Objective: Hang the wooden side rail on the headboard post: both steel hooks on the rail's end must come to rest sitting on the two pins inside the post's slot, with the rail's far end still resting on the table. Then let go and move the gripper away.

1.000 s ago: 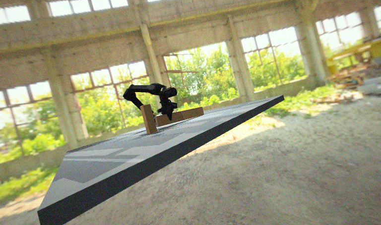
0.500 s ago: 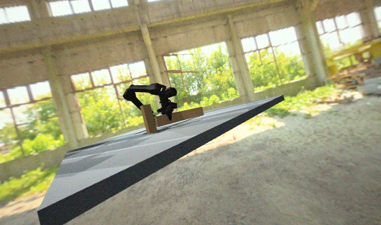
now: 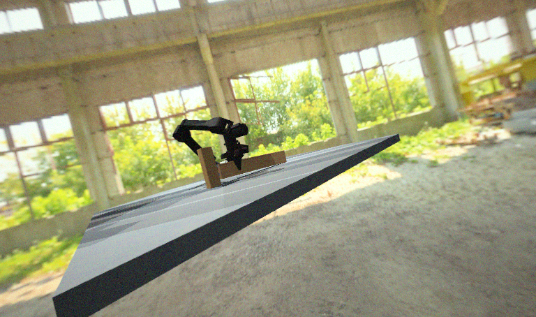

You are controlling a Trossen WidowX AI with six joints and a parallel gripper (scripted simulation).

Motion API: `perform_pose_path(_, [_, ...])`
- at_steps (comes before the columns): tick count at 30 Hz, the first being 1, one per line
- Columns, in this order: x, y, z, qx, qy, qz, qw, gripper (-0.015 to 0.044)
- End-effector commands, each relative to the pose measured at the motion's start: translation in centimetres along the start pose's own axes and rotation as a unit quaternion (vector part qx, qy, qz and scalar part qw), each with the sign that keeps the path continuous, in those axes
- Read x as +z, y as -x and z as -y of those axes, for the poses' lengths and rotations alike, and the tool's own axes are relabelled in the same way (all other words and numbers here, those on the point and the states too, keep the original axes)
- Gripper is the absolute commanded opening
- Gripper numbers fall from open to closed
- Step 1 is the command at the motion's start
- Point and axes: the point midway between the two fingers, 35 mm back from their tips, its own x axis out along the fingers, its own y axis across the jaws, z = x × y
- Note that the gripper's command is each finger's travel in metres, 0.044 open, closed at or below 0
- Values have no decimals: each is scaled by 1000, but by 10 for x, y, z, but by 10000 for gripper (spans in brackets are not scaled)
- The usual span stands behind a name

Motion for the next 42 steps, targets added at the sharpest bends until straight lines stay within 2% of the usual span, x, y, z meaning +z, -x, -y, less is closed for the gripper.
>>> perform_pose_path(1, [-2,4,1,-8,-1,0,1000,0])
perform_pose_path(42, [-7,5,3,-8,-1,-1,1000,0])
